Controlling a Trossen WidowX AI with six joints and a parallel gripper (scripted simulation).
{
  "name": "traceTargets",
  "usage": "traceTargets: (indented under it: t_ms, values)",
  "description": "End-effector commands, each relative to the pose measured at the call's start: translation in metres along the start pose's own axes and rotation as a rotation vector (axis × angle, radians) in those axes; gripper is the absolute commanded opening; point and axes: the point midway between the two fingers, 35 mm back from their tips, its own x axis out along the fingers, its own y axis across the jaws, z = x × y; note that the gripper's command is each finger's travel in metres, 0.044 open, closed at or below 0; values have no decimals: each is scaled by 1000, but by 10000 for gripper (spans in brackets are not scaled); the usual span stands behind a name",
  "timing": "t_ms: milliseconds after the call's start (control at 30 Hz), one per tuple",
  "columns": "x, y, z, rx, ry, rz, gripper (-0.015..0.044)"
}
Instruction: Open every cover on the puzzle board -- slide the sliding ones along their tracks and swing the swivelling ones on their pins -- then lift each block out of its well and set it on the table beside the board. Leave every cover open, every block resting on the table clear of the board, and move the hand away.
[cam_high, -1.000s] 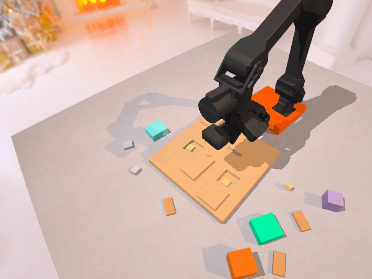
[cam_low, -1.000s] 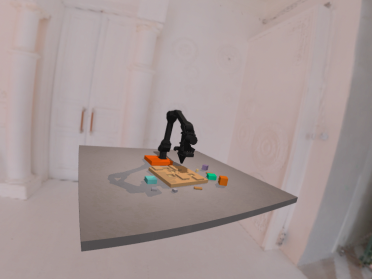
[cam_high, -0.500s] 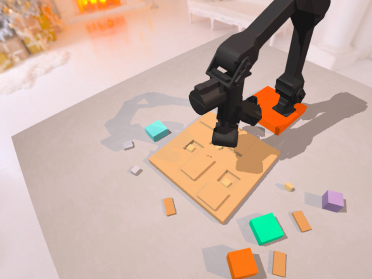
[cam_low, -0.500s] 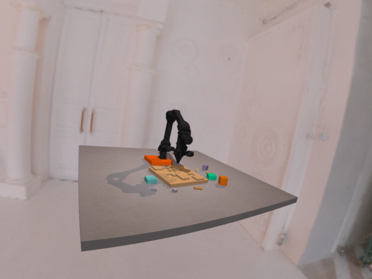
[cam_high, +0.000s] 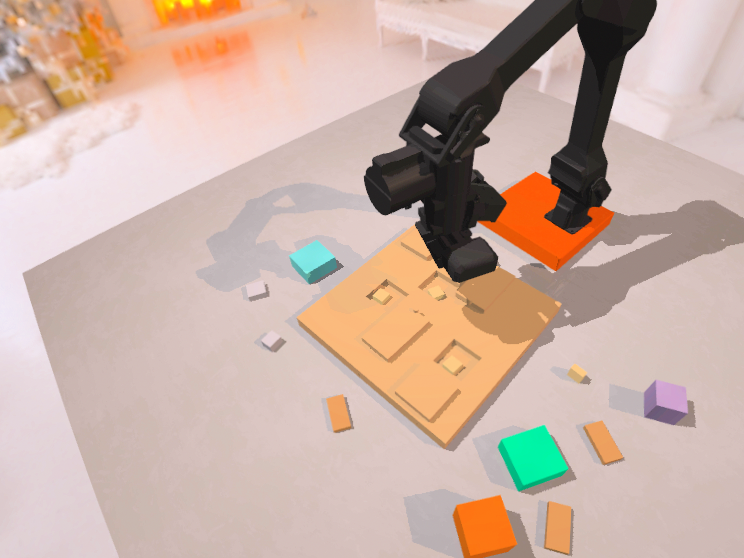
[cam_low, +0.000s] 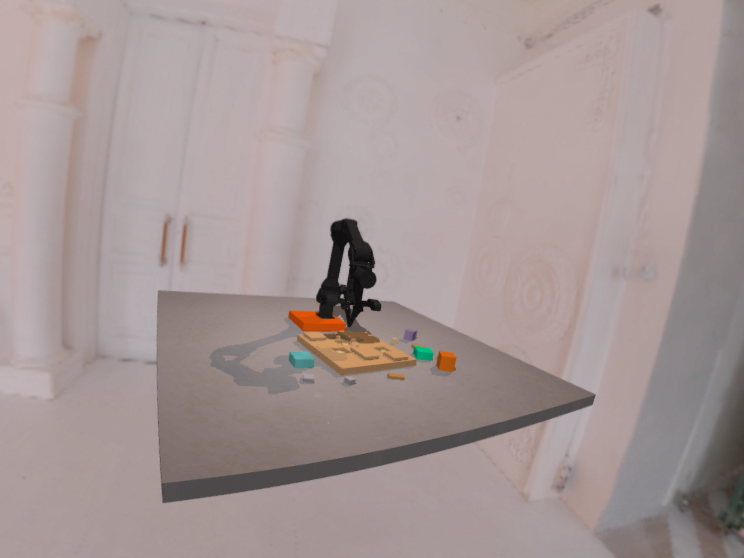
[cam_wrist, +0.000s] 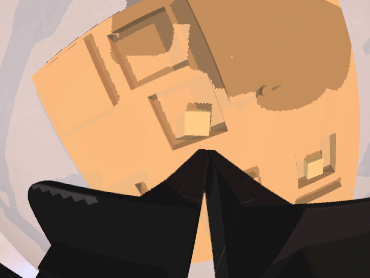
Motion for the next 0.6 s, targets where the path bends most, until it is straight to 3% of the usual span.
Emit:
traceTargets:
  t_ms: [0, 567]
  values:
    - [0, 3, -1, -49, 3, 3, 0]
    - [50, 4, -3, -49, 3, 4, 0]
